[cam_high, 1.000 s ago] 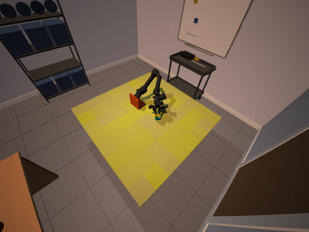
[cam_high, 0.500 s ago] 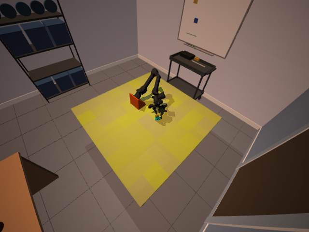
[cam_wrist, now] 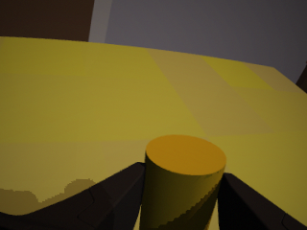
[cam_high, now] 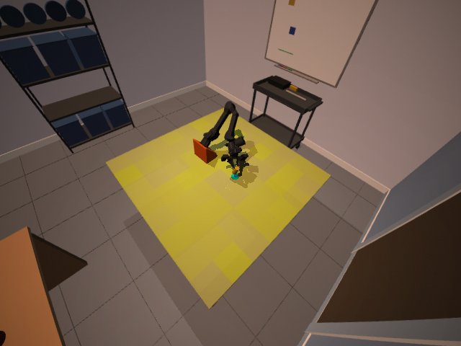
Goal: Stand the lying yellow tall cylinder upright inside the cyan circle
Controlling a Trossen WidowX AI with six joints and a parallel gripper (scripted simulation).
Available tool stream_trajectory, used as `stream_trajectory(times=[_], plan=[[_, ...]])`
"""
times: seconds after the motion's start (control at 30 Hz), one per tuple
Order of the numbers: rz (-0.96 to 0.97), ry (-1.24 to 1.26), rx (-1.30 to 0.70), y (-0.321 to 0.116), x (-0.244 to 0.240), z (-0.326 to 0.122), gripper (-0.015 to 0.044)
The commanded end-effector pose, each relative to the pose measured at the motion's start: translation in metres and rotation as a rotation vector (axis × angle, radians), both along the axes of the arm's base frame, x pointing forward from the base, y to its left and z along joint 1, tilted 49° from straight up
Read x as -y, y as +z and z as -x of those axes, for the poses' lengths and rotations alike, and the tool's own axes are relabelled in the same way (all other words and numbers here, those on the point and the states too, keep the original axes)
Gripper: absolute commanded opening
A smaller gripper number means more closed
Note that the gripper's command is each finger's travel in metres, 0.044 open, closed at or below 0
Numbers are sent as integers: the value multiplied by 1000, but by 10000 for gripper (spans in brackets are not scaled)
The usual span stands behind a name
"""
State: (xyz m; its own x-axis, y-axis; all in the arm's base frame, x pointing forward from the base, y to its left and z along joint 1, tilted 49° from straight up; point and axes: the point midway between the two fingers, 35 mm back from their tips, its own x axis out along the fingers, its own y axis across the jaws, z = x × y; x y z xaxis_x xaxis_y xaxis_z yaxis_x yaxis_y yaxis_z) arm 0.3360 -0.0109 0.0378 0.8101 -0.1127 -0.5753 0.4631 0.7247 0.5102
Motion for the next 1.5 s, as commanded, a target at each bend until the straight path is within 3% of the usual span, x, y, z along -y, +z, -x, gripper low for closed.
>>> stream_trajectory(times=[0.0,1.47], plan=[[-6,-19,24,2,0,4,105],[-91,-146,264,28,1,29,105]])
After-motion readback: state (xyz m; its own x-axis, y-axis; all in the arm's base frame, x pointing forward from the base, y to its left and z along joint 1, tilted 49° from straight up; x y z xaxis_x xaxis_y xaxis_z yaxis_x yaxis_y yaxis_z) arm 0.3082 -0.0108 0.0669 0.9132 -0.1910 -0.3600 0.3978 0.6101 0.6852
